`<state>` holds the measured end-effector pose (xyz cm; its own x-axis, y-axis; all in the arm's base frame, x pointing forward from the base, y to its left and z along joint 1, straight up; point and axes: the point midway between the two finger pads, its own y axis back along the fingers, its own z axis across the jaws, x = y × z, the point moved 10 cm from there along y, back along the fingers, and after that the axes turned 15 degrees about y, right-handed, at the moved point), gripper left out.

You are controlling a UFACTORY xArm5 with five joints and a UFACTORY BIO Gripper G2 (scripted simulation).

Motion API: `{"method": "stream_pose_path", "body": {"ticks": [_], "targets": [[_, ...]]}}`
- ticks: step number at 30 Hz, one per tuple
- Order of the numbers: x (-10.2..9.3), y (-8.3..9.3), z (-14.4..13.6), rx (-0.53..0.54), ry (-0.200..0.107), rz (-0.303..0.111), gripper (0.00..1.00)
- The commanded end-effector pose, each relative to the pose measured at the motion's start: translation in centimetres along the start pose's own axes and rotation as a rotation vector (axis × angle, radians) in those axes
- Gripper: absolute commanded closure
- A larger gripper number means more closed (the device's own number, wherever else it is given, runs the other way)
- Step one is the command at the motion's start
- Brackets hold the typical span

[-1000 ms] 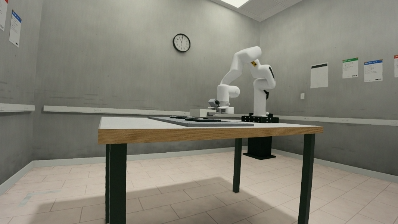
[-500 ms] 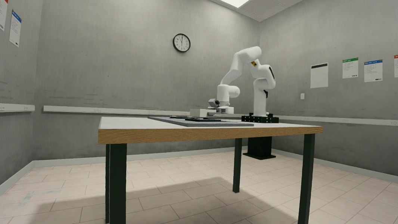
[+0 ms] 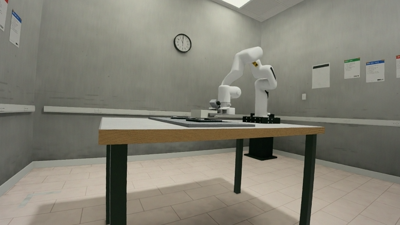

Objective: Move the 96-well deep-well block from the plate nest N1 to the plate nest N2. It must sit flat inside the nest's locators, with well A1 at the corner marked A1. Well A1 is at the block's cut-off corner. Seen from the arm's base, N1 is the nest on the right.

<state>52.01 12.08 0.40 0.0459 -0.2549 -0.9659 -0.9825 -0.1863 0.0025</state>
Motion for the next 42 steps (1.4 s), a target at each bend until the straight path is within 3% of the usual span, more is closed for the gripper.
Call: {"method": "stream_pose_path", "body": {"ticks": [1,42], "targets": [[-0.09,-0.13,-0.02,0.001,0.002,-0.004,1.00],[0.51,-0.13,0.14,0.001,0.002,-0.004,1.00]]}}
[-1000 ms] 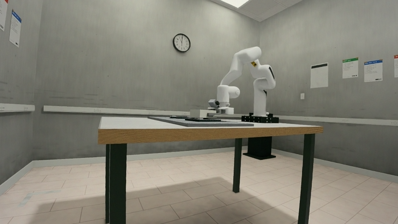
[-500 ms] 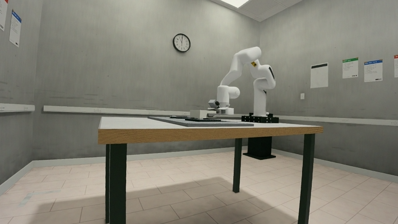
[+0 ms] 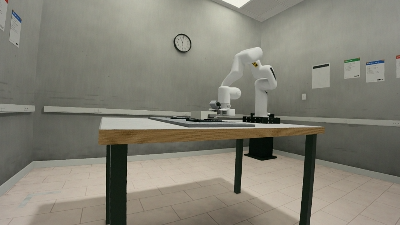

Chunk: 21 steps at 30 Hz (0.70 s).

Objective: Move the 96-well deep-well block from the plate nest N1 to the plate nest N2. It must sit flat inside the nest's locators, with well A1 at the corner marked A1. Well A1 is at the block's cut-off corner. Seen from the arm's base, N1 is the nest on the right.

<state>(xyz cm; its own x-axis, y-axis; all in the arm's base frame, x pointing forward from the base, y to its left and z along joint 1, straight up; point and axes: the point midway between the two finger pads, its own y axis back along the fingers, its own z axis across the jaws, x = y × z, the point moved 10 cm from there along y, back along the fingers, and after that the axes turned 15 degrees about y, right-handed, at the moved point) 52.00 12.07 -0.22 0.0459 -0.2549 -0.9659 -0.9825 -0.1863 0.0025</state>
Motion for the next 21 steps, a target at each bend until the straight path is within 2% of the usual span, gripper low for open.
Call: {"method": "stream_pose_path", "body": {"ticks": [1,18,19,21], "targets": [[-0.08,-0.13,-0.01,0.001,0.002,-0.004,1.00],[0.15,-0.13,0.05,0.001,0.002,-0.004,1.00],[0.15,-0.13,0.05,0.001,0.002,-0.004,0.63],[0.15,-0.13,0.05,0.001,0.002,-0.004,0.63]]}}
